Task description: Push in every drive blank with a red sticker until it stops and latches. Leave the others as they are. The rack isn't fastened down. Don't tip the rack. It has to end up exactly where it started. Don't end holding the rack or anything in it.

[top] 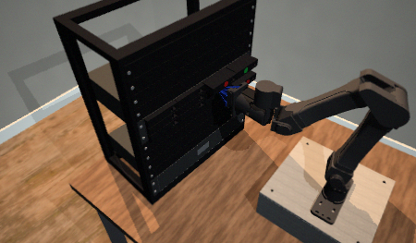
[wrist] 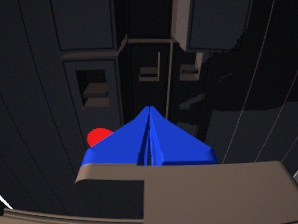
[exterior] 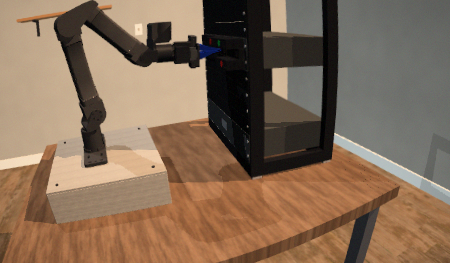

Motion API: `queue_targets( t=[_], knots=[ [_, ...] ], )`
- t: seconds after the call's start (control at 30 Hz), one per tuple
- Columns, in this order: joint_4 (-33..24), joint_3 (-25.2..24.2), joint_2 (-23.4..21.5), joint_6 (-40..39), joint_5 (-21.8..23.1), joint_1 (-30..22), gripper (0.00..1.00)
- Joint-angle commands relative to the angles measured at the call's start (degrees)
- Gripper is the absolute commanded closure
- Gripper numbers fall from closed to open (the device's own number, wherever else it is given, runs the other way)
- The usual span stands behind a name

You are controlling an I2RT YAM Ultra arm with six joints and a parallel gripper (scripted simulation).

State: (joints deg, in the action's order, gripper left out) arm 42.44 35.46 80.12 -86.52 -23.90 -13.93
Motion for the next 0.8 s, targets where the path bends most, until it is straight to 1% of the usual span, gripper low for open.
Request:
queue_targets(
  t=[0.0,0.77],
  knots=[
    [0.09,2.7,1.01,0.5,2.87,-0.15,1.0],
    [-0.35,3.17,1.38,0.5,2.77,-0.58,1.0]
  ],
)
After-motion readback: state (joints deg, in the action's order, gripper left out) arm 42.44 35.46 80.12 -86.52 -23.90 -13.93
